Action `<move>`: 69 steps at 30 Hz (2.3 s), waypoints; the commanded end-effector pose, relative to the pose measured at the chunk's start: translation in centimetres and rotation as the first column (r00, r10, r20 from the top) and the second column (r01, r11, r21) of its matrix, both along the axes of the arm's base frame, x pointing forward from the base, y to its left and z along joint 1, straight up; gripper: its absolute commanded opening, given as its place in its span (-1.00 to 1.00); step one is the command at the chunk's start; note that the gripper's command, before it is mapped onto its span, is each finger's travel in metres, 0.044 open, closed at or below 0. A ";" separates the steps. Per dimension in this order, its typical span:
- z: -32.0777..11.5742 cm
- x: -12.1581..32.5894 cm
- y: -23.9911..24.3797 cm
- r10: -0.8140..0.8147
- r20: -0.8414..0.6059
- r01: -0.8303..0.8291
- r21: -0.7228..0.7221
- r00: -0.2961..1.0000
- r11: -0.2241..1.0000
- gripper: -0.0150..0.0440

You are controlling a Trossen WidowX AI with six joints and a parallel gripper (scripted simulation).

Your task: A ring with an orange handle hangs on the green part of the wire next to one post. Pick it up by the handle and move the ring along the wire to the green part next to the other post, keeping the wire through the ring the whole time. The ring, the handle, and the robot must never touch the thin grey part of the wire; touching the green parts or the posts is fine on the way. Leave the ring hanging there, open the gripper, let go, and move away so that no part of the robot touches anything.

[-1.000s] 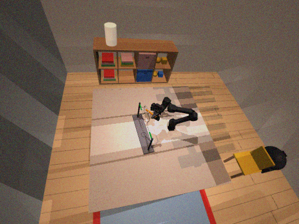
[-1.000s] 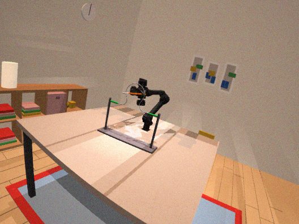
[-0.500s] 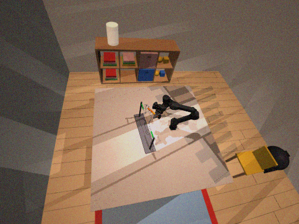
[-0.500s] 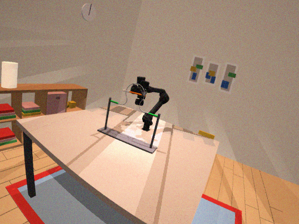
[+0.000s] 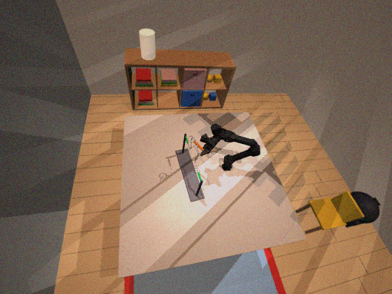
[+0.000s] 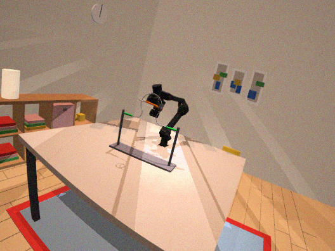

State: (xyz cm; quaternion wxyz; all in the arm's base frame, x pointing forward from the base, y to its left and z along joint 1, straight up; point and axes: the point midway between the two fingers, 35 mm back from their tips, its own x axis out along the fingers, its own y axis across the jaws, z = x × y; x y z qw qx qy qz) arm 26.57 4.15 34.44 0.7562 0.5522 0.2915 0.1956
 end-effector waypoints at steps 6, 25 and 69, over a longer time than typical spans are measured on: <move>-0.3 0.0 -0.1 -0.005 0.012 0.007 -0.141 1.000 0.990 -1.00; -1.1 0.1 -0.6 -0.009 0.039 0.024 -0.399 0.999 0.916 -1.00; -2.4 0.4 -2.5 0.024 0.121 0.092 -0.856 0.992 0.509 -1.00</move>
